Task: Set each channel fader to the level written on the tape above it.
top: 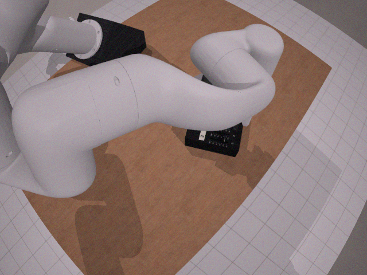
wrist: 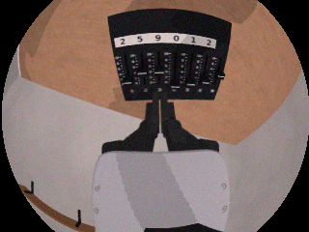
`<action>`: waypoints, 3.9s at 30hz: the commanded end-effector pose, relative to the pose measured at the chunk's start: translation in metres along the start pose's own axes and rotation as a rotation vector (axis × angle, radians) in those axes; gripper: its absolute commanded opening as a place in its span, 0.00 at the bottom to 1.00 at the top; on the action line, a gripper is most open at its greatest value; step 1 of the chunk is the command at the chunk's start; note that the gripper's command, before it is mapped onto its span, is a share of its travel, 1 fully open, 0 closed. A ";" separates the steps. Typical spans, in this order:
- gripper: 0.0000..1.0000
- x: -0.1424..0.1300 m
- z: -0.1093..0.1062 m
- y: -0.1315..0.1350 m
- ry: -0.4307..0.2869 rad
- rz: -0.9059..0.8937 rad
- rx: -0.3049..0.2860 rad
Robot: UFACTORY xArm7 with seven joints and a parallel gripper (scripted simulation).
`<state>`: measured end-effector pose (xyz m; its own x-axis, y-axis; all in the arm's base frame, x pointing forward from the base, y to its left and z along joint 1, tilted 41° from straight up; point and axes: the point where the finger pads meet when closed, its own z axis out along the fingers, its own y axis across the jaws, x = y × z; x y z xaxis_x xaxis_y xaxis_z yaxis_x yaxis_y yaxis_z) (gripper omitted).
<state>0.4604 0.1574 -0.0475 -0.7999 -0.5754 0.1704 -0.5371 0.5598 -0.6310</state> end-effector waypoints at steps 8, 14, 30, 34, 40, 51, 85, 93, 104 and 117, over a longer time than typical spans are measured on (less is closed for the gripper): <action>0.00 -0.001 -0.002 0.001 -0.005 0.000 -0.001; 0.00 -0.002 0.000 0.001 -0.005 0.000 -0.001; 0.00 -0.002 0.008 0.000 -0.005 -0.001 -0.001; 0.00 -0.002 0.011 0.000 -0.005 -0.001 -0.001; 0.00 -0.002 0.015 0.000 -0.005 -0.001 -0.001; 0.00 -0.002 0.020 0.000 -0.005 -0.001 -0.001; 0.00 -0.002 0.022 0.000 -0.005 -0.001 -0.001; 0.00 -0.002 0.022 0.000 -0.005 -0.001 -0.001; 0.00 -0.002 0.022 0.000 -0.005 -0.001 -0.001; 0.00 -0.004 0.022 0.001 -0.005 -0.001 -0.001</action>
<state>0.4682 0.1445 -0.0662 -0.7998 -0.5755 0.1706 -0.5373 0.5597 -0.6309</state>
